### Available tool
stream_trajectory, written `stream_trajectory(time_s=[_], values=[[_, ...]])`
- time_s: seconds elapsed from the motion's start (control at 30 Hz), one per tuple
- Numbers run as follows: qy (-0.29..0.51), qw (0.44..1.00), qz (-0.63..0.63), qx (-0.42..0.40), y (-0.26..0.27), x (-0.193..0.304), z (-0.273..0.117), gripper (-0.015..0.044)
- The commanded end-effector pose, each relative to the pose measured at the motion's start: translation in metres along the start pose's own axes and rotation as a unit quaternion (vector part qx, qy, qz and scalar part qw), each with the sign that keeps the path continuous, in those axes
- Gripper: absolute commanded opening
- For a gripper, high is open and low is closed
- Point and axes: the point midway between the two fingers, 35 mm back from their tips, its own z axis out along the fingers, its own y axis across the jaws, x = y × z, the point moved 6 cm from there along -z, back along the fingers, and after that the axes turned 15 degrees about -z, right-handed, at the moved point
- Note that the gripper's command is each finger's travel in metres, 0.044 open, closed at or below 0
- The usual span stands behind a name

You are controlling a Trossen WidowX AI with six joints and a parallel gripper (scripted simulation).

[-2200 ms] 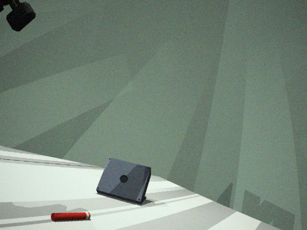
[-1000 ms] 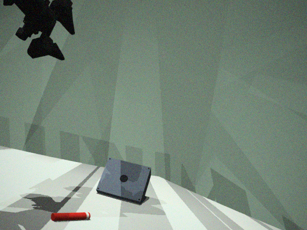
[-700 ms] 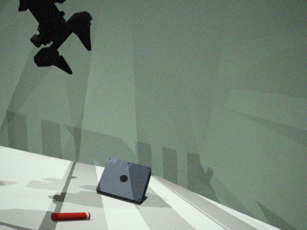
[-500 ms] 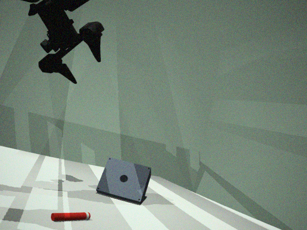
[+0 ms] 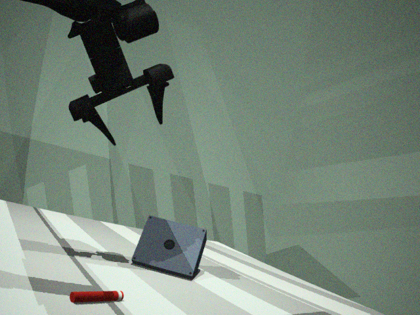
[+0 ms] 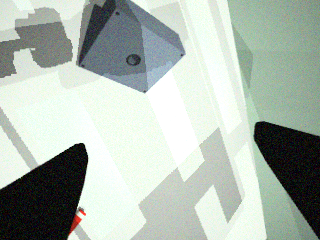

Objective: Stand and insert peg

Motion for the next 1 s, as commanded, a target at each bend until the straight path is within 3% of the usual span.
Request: stream_trajectory(time_s=[0.0,0.47,0.97], values=[[0.02,0.998,0.052,-0.03,0.002,0.015,0.015,0.044],[0.099,0.956,0.239,-0.141,0.022,0.069,0.061,0.044],[0.192,0.851,0.423,-0.245,0.064,0.126,0.1,0.044]])
